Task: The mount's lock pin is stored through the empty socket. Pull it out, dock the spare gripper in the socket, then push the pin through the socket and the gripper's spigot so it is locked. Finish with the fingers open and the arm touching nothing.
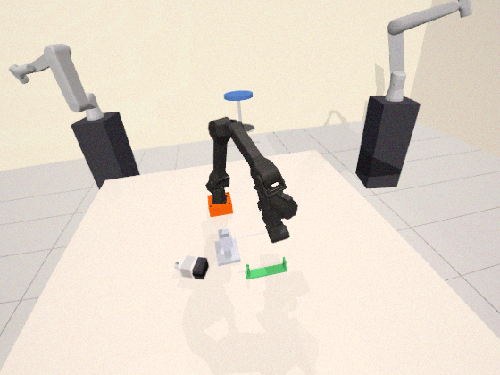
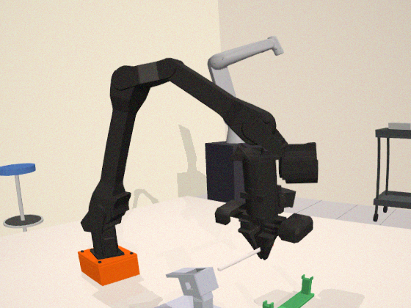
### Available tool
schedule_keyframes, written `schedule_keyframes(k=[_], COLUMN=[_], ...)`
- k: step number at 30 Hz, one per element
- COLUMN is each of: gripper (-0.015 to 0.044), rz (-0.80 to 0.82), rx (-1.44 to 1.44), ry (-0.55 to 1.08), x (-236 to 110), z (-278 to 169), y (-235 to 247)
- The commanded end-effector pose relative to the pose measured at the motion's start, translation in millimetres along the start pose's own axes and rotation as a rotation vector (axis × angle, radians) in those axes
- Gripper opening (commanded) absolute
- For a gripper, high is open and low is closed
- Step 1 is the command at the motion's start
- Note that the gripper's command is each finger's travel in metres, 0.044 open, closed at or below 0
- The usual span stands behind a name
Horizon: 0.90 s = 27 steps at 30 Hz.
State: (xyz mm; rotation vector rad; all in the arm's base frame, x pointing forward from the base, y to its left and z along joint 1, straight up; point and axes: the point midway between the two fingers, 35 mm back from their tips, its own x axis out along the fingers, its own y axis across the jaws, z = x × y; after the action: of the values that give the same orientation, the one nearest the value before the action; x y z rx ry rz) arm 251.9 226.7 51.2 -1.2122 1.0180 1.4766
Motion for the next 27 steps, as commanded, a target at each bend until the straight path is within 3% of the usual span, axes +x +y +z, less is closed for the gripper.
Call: schedule_keyframes(k=[1, 17, 27], gripper=[0.0, 0.0, 0.0], rz=[-0.003, 0.016, 0.018], rx=[0.001, 0.001, 0.002], ry=[-0.001, 0.008, 0.009], x=[-2.1, -28.7, -24.1], z=[3.1, 3.9, 6.1], y=[-1.2, 5.9, -1.0])
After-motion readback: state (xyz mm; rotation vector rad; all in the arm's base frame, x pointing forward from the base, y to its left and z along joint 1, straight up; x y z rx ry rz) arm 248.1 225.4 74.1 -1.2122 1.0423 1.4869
